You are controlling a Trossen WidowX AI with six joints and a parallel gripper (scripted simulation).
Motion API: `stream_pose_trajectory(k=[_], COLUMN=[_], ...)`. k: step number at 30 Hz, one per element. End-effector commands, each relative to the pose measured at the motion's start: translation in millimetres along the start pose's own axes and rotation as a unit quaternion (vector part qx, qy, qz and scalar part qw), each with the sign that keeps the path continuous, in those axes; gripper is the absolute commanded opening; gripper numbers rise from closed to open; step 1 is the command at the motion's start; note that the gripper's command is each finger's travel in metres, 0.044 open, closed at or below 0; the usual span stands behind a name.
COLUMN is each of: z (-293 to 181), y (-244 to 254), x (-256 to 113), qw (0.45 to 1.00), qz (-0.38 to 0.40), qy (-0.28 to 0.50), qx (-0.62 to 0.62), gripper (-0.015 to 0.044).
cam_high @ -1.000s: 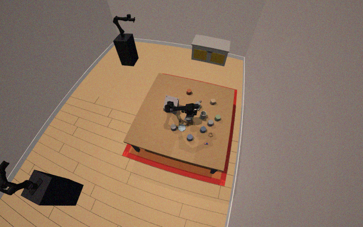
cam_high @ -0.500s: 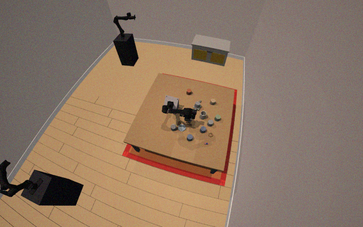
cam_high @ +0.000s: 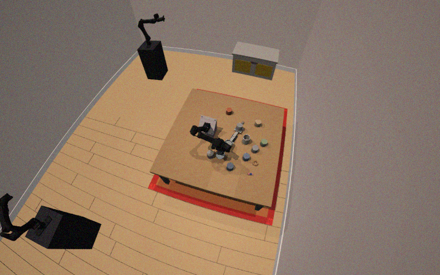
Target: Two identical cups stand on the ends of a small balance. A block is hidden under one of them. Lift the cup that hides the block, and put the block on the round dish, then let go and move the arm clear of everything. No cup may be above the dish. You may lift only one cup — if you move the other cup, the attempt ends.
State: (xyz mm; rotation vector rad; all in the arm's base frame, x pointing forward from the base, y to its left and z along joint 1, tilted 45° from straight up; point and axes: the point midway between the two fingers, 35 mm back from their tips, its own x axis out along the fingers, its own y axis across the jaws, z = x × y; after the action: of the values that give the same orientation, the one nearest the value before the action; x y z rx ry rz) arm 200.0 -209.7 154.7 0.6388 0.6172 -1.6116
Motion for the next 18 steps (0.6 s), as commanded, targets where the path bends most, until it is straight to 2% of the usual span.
stream_pose_trajectory(k=[1, 11, 18], z=[4.5, 5.1, 5.2], y=[-4.0, -3.9, -4.1], x=[2.5, 39.9, 44.5], qw=[1.0, 1.0, 1.0], qz=[0.002, 0.002, 0.002], qy=[-0.005, -0.006, -0.006], qx=[-0.002, -0.002, -0.002], gripper=[0.0, 0.0, 0.0])
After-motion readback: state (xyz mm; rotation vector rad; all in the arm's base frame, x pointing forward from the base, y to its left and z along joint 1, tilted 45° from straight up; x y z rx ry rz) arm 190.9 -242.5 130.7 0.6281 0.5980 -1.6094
